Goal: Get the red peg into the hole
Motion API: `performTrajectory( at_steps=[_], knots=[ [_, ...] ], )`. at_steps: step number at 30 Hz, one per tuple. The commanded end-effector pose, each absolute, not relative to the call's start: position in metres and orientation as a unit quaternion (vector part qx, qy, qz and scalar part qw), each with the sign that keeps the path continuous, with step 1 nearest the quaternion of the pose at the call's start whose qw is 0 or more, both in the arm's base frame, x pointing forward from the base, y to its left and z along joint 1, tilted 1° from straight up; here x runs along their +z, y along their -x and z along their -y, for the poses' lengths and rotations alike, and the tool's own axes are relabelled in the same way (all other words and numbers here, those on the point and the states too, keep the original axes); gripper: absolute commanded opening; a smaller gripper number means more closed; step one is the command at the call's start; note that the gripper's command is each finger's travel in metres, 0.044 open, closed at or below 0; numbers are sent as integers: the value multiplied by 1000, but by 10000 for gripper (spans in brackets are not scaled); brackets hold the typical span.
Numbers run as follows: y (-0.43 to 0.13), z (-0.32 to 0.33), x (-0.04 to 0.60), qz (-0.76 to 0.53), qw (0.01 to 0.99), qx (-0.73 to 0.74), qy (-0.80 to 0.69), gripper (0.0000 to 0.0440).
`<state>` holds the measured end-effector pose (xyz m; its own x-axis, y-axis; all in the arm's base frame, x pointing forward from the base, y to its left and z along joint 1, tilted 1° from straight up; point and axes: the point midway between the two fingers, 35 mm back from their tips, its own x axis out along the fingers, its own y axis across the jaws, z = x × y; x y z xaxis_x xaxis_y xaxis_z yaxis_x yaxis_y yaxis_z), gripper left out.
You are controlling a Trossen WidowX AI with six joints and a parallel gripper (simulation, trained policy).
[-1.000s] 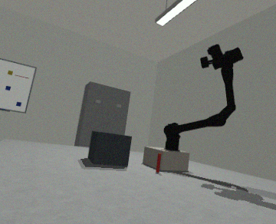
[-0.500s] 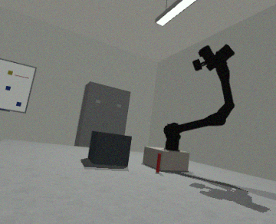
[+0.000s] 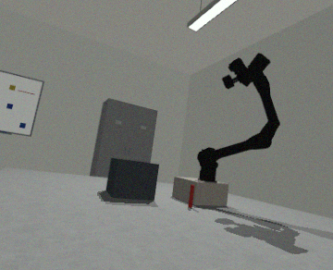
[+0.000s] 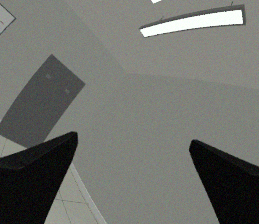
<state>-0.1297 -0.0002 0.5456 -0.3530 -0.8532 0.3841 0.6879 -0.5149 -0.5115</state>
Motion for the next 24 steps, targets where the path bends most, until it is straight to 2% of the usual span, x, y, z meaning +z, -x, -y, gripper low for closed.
performTrajectory(
  at_steps=[1, 24],
  knots=[
    [121, 18, 543, -134, 500, -798, 308, 440],
    [29, 99, 526, -28, 755, -622, 207, 440]
  ],
)
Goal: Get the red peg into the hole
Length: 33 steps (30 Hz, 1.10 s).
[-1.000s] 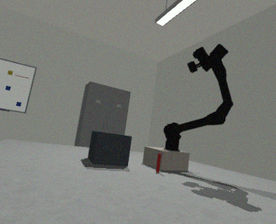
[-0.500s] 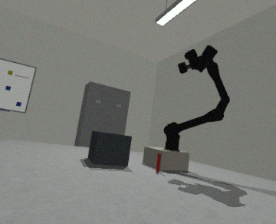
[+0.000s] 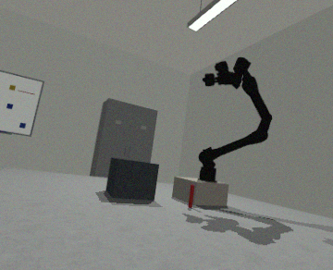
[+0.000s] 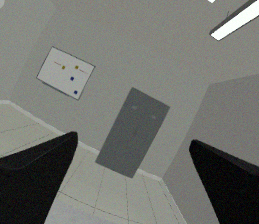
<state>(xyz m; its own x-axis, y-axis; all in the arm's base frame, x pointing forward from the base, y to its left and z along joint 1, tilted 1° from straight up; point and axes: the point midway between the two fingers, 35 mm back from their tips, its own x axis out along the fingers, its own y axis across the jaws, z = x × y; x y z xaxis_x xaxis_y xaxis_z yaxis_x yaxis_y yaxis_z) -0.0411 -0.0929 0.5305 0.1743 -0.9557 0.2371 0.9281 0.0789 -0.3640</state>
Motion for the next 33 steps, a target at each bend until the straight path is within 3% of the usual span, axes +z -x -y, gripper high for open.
performTrajectory(
  at_steps=[1, 18, 33],
  knots=[
    [24, 100, 524, -26, 764, -613, 200, 440],
    [-60, 111, 488, -17, 888, -454, 67, 440],
    [-122, 97, 444, -69, 935, -344, -48, 440]
  ],
)
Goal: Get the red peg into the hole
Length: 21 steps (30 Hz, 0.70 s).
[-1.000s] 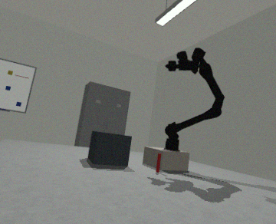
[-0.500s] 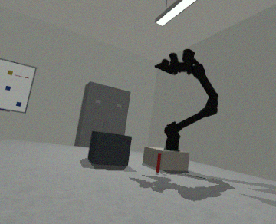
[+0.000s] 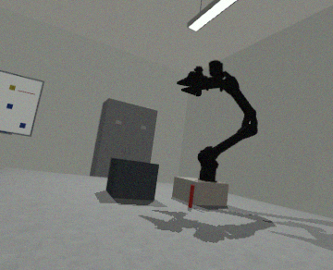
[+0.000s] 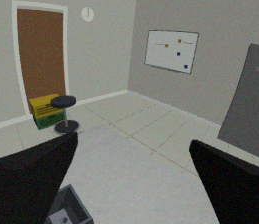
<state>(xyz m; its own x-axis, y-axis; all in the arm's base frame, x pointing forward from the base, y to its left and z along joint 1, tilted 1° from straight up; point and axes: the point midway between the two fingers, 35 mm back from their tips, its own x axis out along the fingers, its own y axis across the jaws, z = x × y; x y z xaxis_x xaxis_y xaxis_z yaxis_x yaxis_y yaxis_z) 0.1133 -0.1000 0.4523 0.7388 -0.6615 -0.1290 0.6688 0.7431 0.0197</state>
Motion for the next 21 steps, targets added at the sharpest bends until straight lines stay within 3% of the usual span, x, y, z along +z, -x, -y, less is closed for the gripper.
performTrajectory(
  at_steps=[1, 21],
  knots=[
    [-126, 95, 441, -73, 938, -335, -58, 440],
    [-187, 36, 371, -193, 929, -197, -245, 440]
  ],
)
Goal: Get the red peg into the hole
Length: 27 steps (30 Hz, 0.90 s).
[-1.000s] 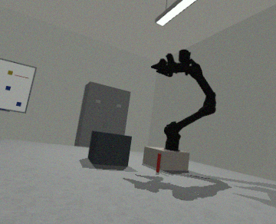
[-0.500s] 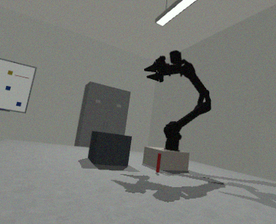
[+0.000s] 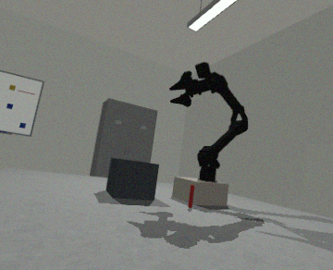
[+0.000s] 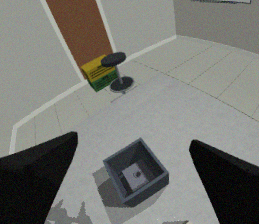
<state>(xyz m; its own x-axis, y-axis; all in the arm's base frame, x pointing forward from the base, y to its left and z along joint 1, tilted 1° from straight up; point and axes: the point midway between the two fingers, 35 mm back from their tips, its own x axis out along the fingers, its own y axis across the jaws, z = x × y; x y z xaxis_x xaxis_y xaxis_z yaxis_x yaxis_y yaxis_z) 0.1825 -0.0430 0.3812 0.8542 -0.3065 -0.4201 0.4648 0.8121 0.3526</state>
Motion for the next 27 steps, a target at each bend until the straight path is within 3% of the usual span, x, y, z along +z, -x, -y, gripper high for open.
performTrajectory(
  at_steps=[1, 27],
  knots=[
    [-189, 33, 368, -201, 926, -193, -253, 440],
    [-204, -55, 273, -412, 787, -171, -427, 440]
  ],
)
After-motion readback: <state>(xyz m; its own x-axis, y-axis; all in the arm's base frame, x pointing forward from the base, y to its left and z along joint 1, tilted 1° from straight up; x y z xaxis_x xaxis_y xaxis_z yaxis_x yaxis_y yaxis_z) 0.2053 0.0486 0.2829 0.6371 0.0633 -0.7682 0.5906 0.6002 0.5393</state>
